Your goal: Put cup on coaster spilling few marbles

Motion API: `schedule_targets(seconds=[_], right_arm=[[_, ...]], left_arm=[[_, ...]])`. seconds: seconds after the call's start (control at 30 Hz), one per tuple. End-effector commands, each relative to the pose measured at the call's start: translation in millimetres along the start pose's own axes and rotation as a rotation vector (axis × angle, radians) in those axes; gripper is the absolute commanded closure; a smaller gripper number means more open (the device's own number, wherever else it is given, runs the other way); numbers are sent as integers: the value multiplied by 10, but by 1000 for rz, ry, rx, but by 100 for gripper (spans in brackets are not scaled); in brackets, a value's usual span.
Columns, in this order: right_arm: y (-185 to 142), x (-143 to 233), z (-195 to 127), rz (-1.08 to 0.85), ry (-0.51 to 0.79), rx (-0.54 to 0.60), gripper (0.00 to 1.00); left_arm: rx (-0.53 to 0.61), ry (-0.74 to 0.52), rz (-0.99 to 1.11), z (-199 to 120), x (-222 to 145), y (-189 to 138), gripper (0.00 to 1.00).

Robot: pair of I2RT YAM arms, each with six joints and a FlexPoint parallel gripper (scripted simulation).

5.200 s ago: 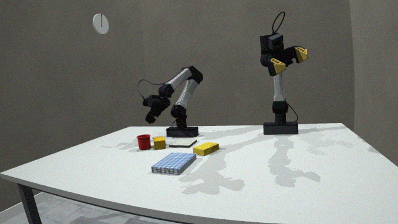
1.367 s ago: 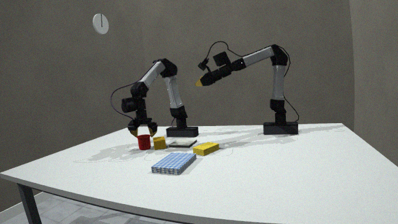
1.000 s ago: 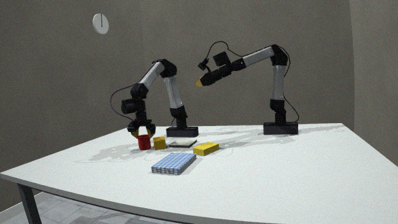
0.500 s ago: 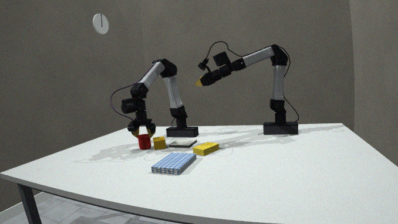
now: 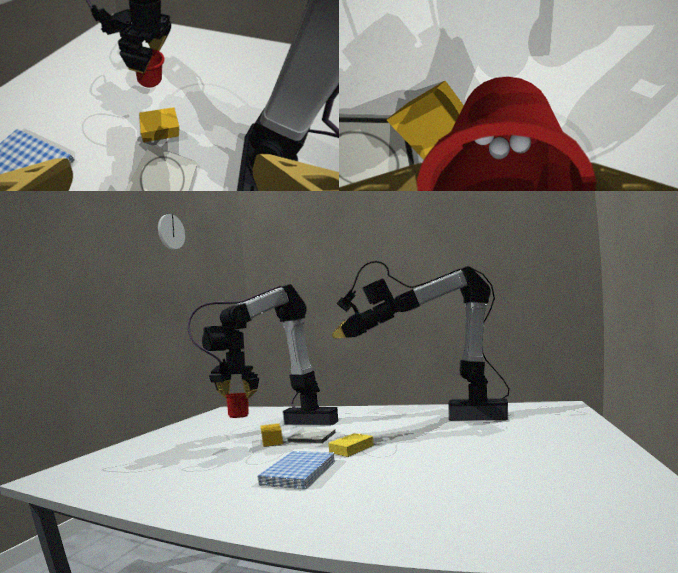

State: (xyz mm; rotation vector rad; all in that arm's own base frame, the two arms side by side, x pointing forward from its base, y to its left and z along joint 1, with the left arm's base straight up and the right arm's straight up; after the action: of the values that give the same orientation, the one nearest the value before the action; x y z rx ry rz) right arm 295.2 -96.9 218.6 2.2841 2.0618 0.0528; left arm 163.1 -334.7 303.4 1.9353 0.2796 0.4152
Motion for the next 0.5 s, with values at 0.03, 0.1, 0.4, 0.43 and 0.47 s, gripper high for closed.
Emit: schedule_targets(seconds=[0.03, 0.1, 0.4, 0.43, 0.47], right_arm=[[-155, 117, -16, 48, 8, 30, 35], [-249, 244, -12, 74, 0, 22, 35], [-790, 958, 14, 104, -8, -16, 35], [-790, 958, 14, 104, -8, -16, 35], [-852, 1037, 17, 101, -8, -20, 35]], left_arm=[[35, -3, -13, -128, 10, -66, 0], [54, -4, -14, -261, 10, -107, 0], [58, 3, -17, -1062, -13, -342, 0], [58, 3, -17, -1062, -13, -342, 0], [56, 4, -17, -1144, -19, -380, 0]])
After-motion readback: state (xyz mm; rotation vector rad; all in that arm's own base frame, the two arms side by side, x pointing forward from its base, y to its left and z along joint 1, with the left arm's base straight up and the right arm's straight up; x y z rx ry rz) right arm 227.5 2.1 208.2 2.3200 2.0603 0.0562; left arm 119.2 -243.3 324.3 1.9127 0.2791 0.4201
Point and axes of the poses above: on each arm, the point where the finger pads meet when closed, its own z axis out along the fingers, its own x axis across the jaws, y = z × x, the point moved 10 cm from there along -z, back along the fingers, and after that the axes turned 9 degrees about z, right-handed, at the moved point
